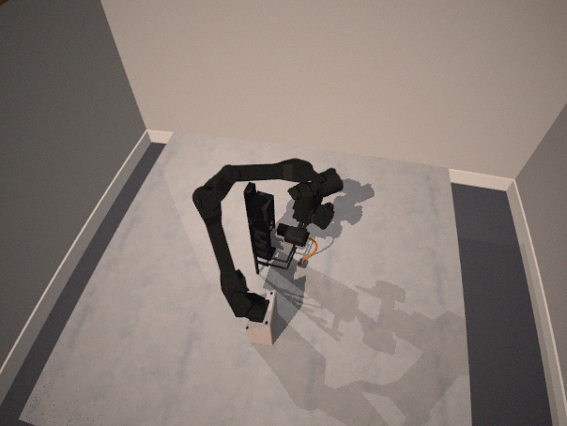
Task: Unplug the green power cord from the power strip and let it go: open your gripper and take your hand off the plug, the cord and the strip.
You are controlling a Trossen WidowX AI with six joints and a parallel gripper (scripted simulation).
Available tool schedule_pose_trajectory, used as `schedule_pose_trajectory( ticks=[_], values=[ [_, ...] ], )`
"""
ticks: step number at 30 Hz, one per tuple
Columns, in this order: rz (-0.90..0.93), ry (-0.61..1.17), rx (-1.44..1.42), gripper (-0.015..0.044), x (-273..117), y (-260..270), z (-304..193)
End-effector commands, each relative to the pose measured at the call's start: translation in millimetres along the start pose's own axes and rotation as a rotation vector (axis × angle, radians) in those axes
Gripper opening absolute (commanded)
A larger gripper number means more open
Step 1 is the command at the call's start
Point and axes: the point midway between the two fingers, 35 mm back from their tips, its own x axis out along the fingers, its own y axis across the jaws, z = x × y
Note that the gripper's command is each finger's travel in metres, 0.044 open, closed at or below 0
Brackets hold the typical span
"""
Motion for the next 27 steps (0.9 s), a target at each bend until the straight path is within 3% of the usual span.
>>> schedule_pose_trajectory(
  ticks=[1, 7, 27],
  values=[
    [0.001, 0.001, 0.003, 0.0420, -3, 1, 11],
    [0.002, -0.002, 0.002, 0.0440, -12, 0, 59],
    [0.002, -0.002, 0.002, 0.0440, -12, 0, 59]
  ],
)
